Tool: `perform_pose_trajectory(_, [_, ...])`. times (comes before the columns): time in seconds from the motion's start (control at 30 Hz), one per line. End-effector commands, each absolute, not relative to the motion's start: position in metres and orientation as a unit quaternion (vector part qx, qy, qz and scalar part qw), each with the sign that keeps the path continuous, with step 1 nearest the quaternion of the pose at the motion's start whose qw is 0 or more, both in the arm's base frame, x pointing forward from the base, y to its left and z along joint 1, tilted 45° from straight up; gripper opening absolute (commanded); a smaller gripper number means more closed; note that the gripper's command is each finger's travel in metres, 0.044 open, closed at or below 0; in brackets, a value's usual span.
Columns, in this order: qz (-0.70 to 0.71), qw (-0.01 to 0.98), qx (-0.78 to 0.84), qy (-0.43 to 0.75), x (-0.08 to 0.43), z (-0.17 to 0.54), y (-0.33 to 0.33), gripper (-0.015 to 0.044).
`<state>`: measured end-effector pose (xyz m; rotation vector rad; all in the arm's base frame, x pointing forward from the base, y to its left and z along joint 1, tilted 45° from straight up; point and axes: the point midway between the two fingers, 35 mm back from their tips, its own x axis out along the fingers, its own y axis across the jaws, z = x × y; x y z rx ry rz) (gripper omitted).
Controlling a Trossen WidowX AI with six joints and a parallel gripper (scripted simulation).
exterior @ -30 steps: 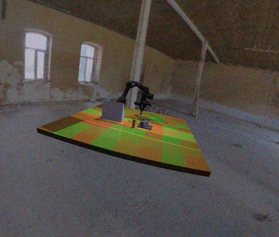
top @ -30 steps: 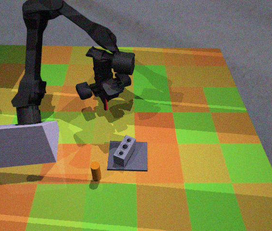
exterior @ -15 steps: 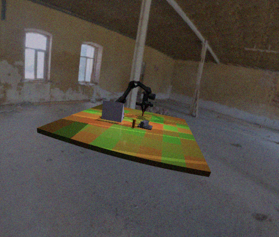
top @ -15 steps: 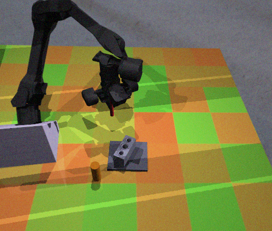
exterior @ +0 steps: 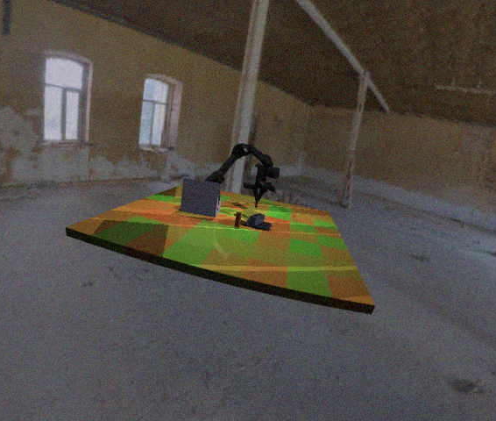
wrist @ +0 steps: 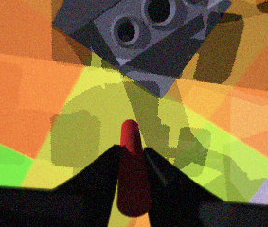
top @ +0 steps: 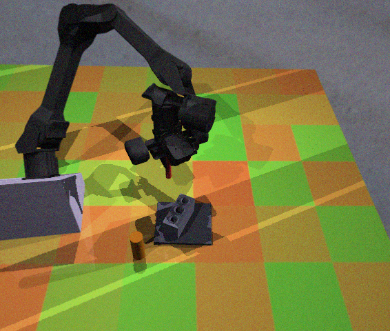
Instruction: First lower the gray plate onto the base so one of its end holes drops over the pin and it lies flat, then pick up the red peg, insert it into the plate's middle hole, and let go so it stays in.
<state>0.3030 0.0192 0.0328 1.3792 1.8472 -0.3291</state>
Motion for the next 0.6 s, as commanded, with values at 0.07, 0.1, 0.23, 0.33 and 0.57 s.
perform_pose_trajectory(0.07, [-0.136, 0.395, 0.544, 0.727, 0.311, 0.017, 0.005, 0.0000])
perform_pose_trajectory(0.1, [-0.135, 0.395, 0.544, 0.728, 0.312, 0.015, 0.003, 0.0000])
perform_pose_trajectory(0.23, [-0.132, 0.396, 0.543, 0.728, 0.317, 0.006, -0.005, 0.0000])
perform_pose_trajectory(0.33, [-0.130, 0.397, 0.542, 0.729, 0.321, 0.000, -0.011, 0.0000])
perform_pose_trajectory(0.57, [-0.125, 0.399, 0.541, 0.730, 0.327, -0.017, -0.025, 0.0000])
